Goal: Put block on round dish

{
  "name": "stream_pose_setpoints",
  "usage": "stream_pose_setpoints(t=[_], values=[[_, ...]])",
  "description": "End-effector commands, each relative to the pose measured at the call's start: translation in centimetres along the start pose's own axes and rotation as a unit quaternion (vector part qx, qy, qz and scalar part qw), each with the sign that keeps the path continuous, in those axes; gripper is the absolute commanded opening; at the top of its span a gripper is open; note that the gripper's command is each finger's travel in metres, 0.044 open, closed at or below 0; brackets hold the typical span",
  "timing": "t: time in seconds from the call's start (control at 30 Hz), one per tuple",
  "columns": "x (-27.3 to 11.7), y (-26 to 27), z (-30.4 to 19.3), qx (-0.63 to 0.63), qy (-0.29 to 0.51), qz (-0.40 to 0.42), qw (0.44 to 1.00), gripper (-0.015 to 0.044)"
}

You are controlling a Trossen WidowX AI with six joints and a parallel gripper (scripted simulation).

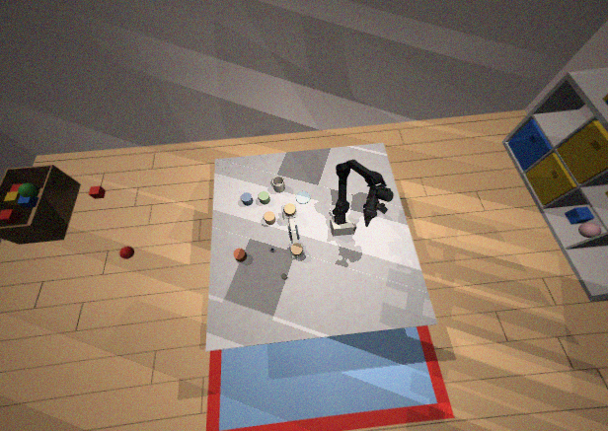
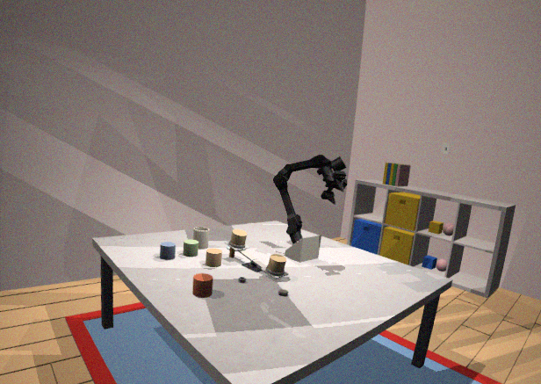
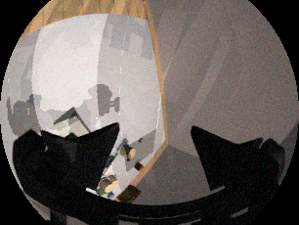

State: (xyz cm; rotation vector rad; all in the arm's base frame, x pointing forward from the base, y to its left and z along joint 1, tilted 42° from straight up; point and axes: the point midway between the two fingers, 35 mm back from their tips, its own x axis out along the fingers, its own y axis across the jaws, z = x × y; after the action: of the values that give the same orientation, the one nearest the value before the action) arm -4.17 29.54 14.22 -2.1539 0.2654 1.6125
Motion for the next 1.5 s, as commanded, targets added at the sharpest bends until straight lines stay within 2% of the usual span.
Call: stream_pose_setpoints(t=[0.0,0.37,0.73,1.1,1.47], values=[[0.9,-0.5,-2.2,0.073,0.025,-0.002,0.997,0.0440],[2.6,-1.4,-7.2,0.247,0.082,-0.014,0.965,0.0440],[4.0,-1.4,-12.4,0.412,0.139,-0.039,0.900,0.0440],[5.0,-0.5,-17.4,0.560,0.194,-0.073,0.803,0.0440],[5.7,1.3,-22.3,0.684,0.244,-0.118,0.677,0.0440]])
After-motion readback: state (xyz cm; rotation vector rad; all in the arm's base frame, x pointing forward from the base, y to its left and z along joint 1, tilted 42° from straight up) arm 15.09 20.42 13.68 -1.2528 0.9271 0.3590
